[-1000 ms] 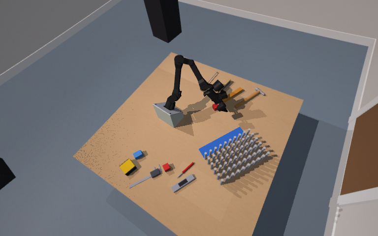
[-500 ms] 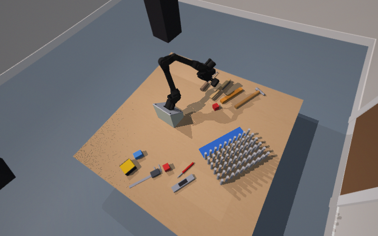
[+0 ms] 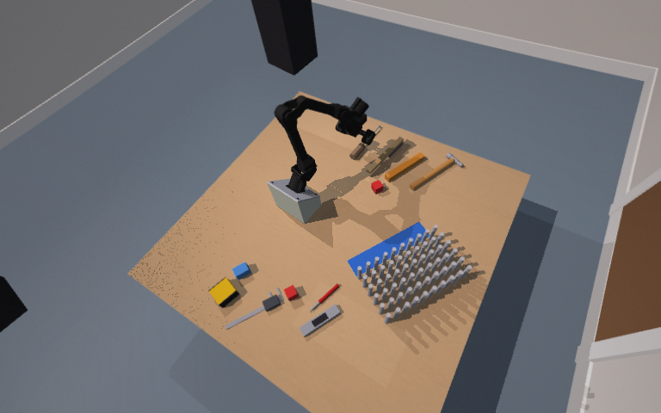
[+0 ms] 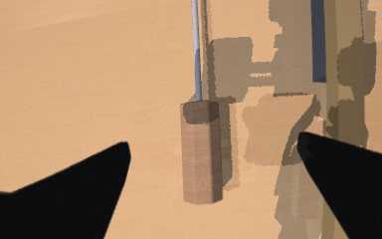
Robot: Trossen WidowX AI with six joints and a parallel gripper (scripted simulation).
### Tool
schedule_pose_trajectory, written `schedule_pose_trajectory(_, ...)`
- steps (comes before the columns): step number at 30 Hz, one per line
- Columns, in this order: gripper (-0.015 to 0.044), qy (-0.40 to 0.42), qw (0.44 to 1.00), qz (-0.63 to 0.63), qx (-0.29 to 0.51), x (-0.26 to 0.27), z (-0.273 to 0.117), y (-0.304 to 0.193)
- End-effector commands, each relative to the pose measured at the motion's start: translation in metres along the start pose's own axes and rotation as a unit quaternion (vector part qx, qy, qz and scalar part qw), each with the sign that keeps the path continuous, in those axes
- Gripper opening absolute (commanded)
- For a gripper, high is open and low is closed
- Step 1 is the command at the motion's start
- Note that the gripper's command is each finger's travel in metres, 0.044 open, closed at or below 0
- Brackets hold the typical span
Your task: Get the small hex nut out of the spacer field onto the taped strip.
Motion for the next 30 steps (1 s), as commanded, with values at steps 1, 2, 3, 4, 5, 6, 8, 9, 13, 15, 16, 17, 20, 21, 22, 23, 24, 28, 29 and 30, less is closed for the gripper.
schedule_pose_trajectory(1,0.044,0.003,1.0,0.008,0.012,0.0064,0.0246,-0.0168)
schedule_pose_trajectory(2,0.044,0.003,1.0,0.008,0.012,0.0064,0.0246,-0.0168)
schedule_pose_trajectory(3,0.044,0.003,1.0,0.008,0.012,0.0064,0.0246,-0.0168)
schedule_pose_trajectory(4,0.044,0.003,1.0,0.008,0.012,0.0064,0.0246,-0.0168)
schedule_pose_trajectory(5,0.044,0.003,1.0,0.008,0.012,0.0064,0.0246,-0.0168)
schedule_pose_trajectory(6,0.044,0.003,1.0,0.008,0.012,0.0064,0.0246,-0.0168)
schedule_pose_trajectory(8,0.044,0.003,1.0,0.008,0.012,0.0064,0.0246,-0.0168)
schedule_pose_trajectory(9,0.044,0.003,1.0,0.008,0.012,0.0064,0.0246,-0.0168)
schedule_pose_trajectory(13,0.044,0.0,1.0,0.003,0.01,0.0067,0.0229,-0.0147)
schedule_pose_trajectory(15,0.044,-0.028,1.0,-0.008,0.011,0.0105,0.0224,-0.0154)
schedule_pose_trajectory(16,0.044,-0.046,0.999,-0.014,0.011,0.0128,0.0217,-0.0158)
schedule_pose_trajectory(17,0.044,-0.056,0.998,-0.018,0.011,0.0142,0.0211,-0.016)
schedule_pose_trajectory(20,0.044,-0.06,0.998,-0.019,0.011,0.0146,0.0208,-0.0161)
schedule_pose_trajectory(21,0.044,-0.06,0.998,-0.019,0.011,0.0146,0.0208,-0.0161)
schedule_pose_trajectory(22,0.044,-0.06,0.998,-0.019,0.011,0.0146,0.0208,-0.0161)
schedule_pose_trajectory(23,0.0414,-0.06,0.998,-0.019,0.011,0.0146,0.0208,-0.0161)
schedule_pose_trajectory(24,0.0387,-0.06,0.998,-0.019,0.011,0.0146,0.0208,-0.0161)
schedule_pose_trajectory(28,0.0282,-0.06,0.998,-0.019,0.011,0.0146,0.0208,-0.0161)
schedule_pose_trajectory(29,0.028,-0.06,0.998,-0.019,0.011,0.0146,0.0208,-0.0161)
schedule_pose_trajectory(30,0.028,-0.06,0.998,-0.019,0.011,0.0146,0.0208,-0.0161)
Point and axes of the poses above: the point midway between the two fingers, 35 mm back from their tips, its own z axis out along the fingers, its own x axis across the jaws, y = z × x, the point moved 5 cm from there along -z, back along the fingers, and after that the axes turned 1 degree about z, right-handed, at the moved point
